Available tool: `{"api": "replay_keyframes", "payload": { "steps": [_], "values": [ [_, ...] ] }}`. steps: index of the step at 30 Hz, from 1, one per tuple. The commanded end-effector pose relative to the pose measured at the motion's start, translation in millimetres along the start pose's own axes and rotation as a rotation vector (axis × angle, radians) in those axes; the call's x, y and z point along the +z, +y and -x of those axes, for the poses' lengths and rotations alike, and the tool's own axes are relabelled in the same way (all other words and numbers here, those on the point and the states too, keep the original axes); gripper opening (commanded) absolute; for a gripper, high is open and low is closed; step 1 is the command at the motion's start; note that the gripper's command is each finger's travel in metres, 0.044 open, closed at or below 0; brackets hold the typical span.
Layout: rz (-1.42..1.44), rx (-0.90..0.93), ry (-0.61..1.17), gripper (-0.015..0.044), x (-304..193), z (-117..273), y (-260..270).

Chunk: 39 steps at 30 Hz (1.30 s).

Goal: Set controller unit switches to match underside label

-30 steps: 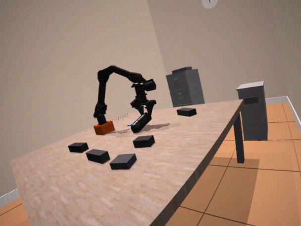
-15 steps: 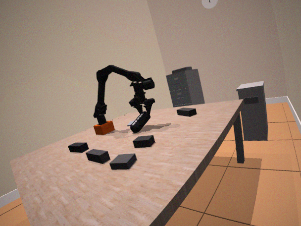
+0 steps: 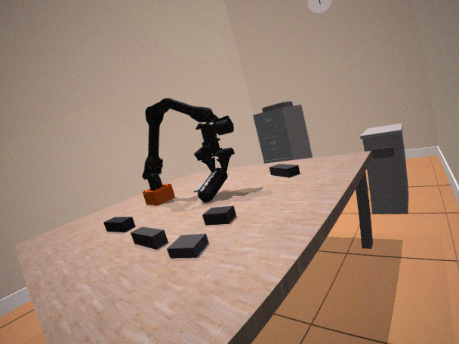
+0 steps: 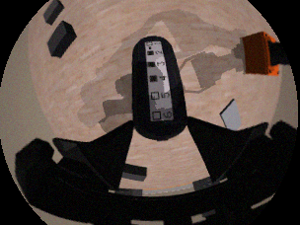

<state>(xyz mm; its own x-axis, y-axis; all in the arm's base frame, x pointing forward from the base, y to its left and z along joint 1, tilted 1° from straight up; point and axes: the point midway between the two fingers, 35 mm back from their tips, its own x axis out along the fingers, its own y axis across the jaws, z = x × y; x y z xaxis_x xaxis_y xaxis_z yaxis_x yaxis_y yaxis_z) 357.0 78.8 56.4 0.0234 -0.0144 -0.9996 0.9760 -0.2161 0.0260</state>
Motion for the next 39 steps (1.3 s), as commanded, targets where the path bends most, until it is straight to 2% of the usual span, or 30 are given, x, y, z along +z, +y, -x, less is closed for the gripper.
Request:
{"api": "replay_keyframes", "payload": {
  "steps": [1, 39],
  "values": [
    [-0.002, 0.006, -0.003, 0.0335, 5, 6, 1],
    [-0.002, 0.006, -0.005, 0.0335, 30, 25, 1]
  ]
}}
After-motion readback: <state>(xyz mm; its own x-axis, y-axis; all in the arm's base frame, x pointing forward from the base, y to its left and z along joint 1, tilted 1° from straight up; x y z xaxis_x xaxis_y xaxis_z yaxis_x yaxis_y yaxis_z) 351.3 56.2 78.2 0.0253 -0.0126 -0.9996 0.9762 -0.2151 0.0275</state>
